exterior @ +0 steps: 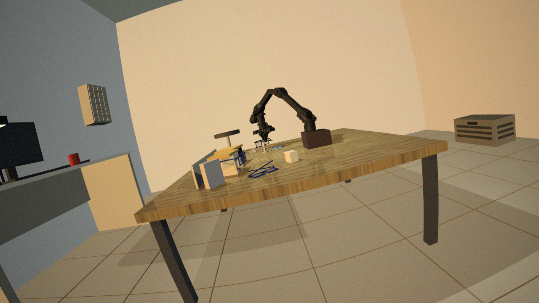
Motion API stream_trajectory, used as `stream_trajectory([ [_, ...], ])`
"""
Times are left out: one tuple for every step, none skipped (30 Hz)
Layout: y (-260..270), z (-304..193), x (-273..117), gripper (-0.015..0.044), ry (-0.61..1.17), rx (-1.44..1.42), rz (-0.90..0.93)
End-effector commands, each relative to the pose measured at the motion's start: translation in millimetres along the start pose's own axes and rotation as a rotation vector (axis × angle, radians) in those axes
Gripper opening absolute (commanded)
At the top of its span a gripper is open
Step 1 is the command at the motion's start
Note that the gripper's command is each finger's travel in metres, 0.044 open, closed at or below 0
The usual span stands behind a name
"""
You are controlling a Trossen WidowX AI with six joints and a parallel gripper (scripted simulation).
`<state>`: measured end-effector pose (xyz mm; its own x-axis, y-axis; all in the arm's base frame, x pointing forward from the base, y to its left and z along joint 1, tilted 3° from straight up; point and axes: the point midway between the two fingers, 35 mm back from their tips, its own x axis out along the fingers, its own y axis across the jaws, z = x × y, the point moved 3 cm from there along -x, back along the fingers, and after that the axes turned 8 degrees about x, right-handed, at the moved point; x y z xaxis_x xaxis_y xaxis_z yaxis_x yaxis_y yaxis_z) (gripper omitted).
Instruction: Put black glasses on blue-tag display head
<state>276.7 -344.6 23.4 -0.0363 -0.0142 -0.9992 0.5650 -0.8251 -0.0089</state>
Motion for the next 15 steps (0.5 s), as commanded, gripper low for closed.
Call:
stream_trajectory([
  [4.3,6.9,-2.7,0.0,-0.007,-0.001,0.01],
  [4.6,7.7,-2.7,0.0,-0.007,-0.001,0.01],
  [4.9,8.7,-2.7,0.0,-0.007,-0.001,0.01],
  [5.2,9.4,-2.7,0.0,-0.007,-0.001,0.01],
  [5.4,10.0,-2.7,0.0,-0.007,-0.001,0.01],
  [5.5,10.5,-2.7,0.0,-0.007,-0.001,0.01],
  [5.6,10.9,-2.7,0.0,-0.007,-0.001,0.01],
  [5.7,11.2,-2.7,0.0,-0.007,-0.001,0.01],
  [5.8,11.6,-2.7,0.0,-0.007,-0.001,0.01],
  [5.9,11.9,-2.7,0.0,-0.007,-0.001,0.01],
  [6.0,12.1,-2.7,0.0,-0.007,-0.001,0.01],
  [6.1,12.4,-2.7,0.0,-0.007,-0.001,0.01],
  [6.2,12.7,-2.7,0.0,-0.007,-0.001,0.01],
  [6.3,13.2,-2.8,0.0,-0.007,-0.001,0.01],
  [6.4,13.6,-2.8,0.0,-0.007,-0.001,0.01],
])
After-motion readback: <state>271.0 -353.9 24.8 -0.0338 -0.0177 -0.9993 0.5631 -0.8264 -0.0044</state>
